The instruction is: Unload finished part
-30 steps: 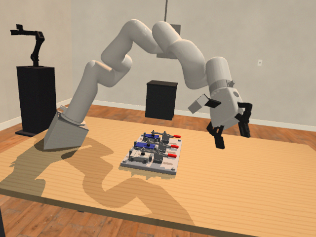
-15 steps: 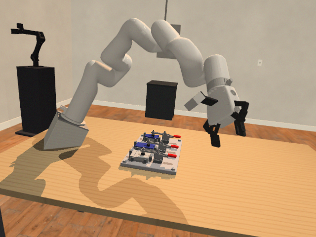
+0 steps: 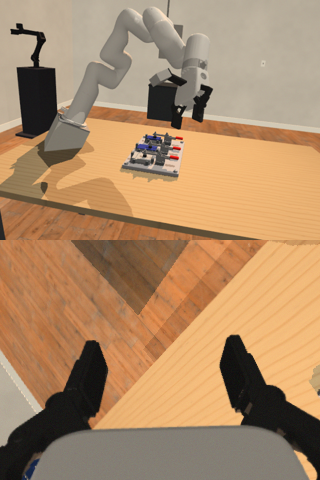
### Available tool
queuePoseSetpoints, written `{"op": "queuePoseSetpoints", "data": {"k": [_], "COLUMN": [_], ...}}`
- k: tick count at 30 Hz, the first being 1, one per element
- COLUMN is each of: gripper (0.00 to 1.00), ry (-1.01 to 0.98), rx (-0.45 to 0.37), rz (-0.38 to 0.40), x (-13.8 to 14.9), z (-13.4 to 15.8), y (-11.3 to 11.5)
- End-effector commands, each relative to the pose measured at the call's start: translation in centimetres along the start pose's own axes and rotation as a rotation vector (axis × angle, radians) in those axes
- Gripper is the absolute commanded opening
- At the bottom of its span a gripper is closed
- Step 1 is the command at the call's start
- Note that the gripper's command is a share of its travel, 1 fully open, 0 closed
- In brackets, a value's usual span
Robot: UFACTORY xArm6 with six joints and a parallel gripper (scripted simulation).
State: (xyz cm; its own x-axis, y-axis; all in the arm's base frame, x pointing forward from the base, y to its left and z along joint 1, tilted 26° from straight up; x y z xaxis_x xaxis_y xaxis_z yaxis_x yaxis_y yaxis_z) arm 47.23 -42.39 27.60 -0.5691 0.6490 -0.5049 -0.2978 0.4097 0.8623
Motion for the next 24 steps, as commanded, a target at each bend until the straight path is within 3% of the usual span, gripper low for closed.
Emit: {"op": "queuePoseSetpoints", "data": {"k": [1, 10, 12, 13, 24], "gripper": [1.0, 1.0, 1.0, 1.0, 1.0], "ry": [0.012, 0.038, 0.038, 0.047, 0.078], "rx": [-0.001, -0.034, -0.034, -0.054, -0.165], "rz": [0.059, 0.195, 0.195, 0.234, 0.354], "x": [2.7, 9.6, 9.6, 12.0, 20.8], "z": [-3.1, -7.7, -7.7, -8.7, -10.9], "y": [1.4, 3.5, 3.5, 4.2, 6.6]}}
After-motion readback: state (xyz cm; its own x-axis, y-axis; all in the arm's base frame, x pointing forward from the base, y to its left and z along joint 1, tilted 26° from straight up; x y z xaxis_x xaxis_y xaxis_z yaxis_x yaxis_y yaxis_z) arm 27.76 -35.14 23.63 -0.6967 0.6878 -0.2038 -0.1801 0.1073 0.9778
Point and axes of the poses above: the point where the finger pads meet when closed, its own y axis back along the fingers, its own x axis across the jaws, z = x × y, the point moved 1 cm from there along y, back along the fingers, and after that the axes turned 10 degrees about y, right-handed, at the moved point
